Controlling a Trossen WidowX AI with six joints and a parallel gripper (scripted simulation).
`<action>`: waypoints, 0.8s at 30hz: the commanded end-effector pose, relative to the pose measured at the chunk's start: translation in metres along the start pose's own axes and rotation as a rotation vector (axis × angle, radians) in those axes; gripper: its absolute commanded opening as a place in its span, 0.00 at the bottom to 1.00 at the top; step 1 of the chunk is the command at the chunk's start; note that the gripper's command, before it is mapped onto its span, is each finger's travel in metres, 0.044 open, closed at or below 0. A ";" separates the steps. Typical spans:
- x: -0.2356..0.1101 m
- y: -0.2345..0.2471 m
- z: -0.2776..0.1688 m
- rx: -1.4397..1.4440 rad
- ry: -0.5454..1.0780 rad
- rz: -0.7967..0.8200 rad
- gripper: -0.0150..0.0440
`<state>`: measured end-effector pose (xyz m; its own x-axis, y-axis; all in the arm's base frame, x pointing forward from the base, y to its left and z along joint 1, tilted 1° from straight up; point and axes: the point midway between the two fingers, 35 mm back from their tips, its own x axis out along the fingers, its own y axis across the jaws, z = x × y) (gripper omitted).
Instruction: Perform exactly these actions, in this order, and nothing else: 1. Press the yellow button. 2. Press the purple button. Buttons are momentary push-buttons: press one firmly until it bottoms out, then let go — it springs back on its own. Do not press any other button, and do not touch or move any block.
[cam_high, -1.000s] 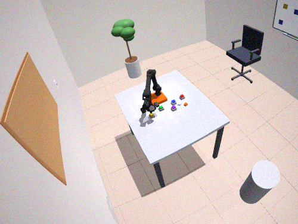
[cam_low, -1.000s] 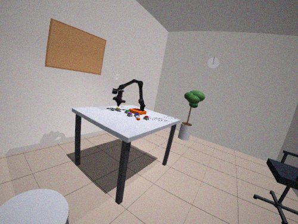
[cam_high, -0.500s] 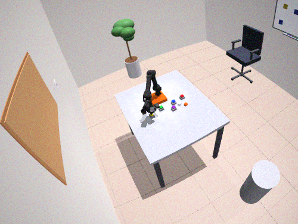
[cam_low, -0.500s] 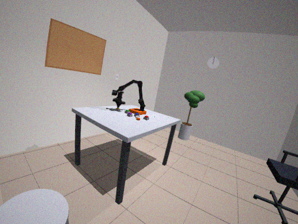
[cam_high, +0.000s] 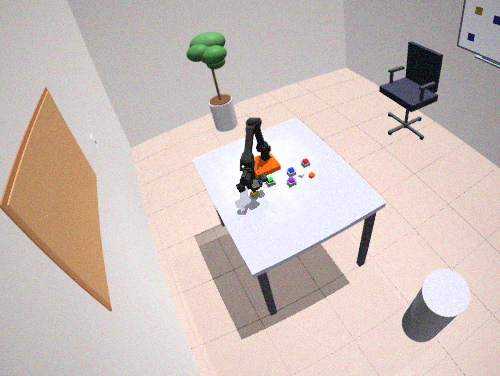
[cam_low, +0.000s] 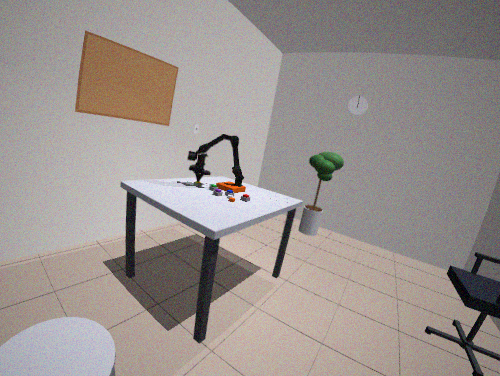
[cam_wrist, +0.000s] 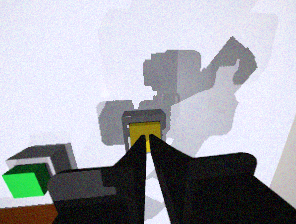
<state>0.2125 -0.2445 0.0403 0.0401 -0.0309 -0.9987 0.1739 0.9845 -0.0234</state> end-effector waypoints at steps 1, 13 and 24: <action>0.001 0.001 -0.001 -0.003 0.003 0.006 0.29; -0.054 0.000 0.001 -0.003 0.002 0.005 0.29; -0.094 0.026 0.013 0.013 -0.004 0.013 0.29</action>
<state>0.2153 -0.2349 0.1336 0.0436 -0.0320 -0.9985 0.1907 0.9814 -0.0231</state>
